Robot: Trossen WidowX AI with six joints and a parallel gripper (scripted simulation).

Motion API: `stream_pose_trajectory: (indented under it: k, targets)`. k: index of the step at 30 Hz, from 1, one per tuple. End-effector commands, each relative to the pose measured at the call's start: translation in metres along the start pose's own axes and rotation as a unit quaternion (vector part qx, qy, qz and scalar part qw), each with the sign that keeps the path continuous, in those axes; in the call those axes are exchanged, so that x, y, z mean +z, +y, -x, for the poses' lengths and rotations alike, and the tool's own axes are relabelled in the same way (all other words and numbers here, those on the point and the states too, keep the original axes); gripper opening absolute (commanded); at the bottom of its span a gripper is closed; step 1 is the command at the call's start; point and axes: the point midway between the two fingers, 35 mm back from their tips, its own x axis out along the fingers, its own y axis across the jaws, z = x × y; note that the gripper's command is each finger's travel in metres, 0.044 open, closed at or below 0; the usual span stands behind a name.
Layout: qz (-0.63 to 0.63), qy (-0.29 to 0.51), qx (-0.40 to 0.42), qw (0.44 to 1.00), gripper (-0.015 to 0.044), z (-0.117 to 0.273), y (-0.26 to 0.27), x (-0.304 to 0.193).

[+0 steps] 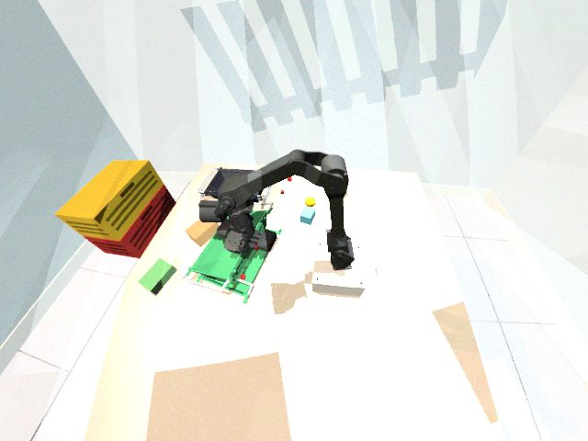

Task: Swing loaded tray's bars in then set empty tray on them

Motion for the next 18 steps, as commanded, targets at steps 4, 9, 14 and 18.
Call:
stream_pose_trajectory:
  k: [4,9,14,18]
  targets:
    - [-0.002,-0.001,0.007,1.0,0.0,-0.0055,0.0051,0.0001]
    - [-0.002,-0.001,0.007,1.0,0.0,-0.0108,0.0079,0.0001]
    - [-0.002,-0.001,0.007,1.0,0.0,-0.0127,0.009,0.0001]
    - [-0.002,-0.001,0.007,1.0,0.0,-0.0127,0.009,0.0001]
